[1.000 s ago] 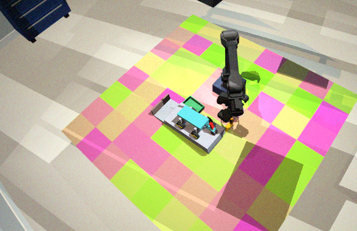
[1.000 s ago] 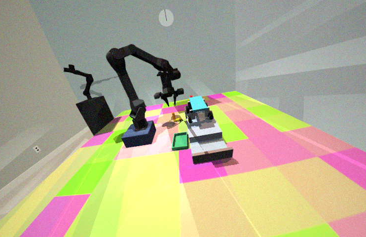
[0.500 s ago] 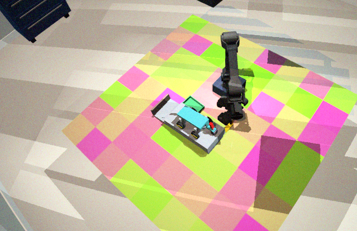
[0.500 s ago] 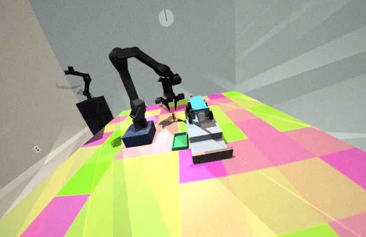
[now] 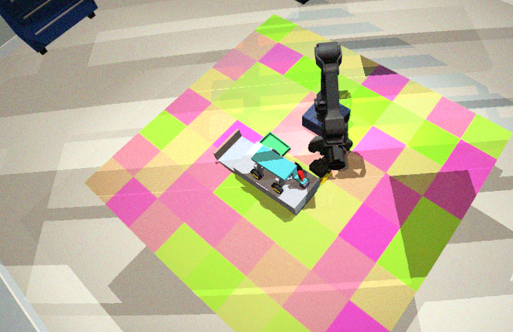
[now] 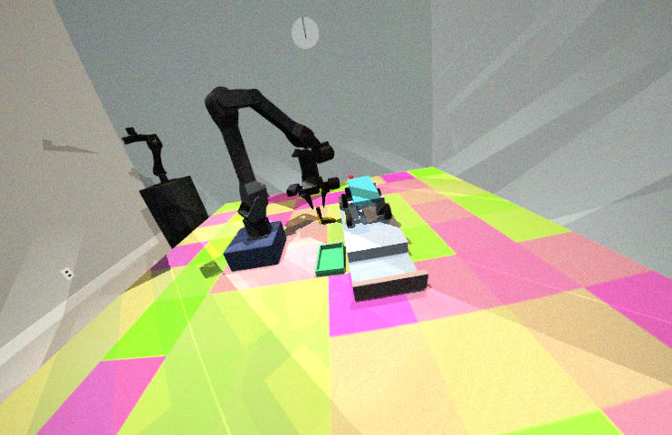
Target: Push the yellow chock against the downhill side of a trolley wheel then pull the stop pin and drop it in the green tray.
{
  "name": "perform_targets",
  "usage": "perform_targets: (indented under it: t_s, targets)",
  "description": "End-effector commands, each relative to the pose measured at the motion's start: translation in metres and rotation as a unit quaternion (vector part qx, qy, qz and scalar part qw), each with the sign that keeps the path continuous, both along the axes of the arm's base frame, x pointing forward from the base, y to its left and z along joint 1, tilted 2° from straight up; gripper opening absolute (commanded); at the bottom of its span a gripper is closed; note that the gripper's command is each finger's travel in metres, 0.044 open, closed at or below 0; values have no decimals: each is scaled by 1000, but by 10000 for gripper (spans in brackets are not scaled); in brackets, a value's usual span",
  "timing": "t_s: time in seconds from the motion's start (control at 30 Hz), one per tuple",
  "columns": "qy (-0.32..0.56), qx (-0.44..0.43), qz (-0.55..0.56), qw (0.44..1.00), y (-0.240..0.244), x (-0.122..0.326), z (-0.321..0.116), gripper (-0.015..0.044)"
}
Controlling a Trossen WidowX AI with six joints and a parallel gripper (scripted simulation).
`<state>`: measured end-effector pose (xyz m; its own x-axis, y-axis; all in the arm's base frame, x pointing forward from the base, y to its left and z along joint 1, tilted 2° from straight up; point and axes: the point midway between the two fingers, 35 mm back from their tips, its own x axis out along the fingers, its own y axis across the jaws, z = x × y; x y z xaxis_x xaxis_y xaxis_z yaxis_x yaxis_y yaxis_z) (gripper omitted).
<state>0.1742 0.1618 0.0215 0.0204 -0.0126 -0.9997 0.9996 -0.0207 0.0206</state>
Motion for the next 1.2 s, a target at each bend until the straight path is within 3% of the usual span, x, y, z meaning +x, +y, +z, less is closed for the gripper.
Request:
perform_targets:
  t_s: [0.0,0.9,1.07,1.17]
  targets:
    - [2,-4,-1,1000,-2,-1,-8,190]
    - [2,-4,-1,1000,-3,-1,-34,190]
    - [1,-1,-2,1000,-1,0,-31,59]
    - [1,-1,-2,1000,-1,0,-31,39]
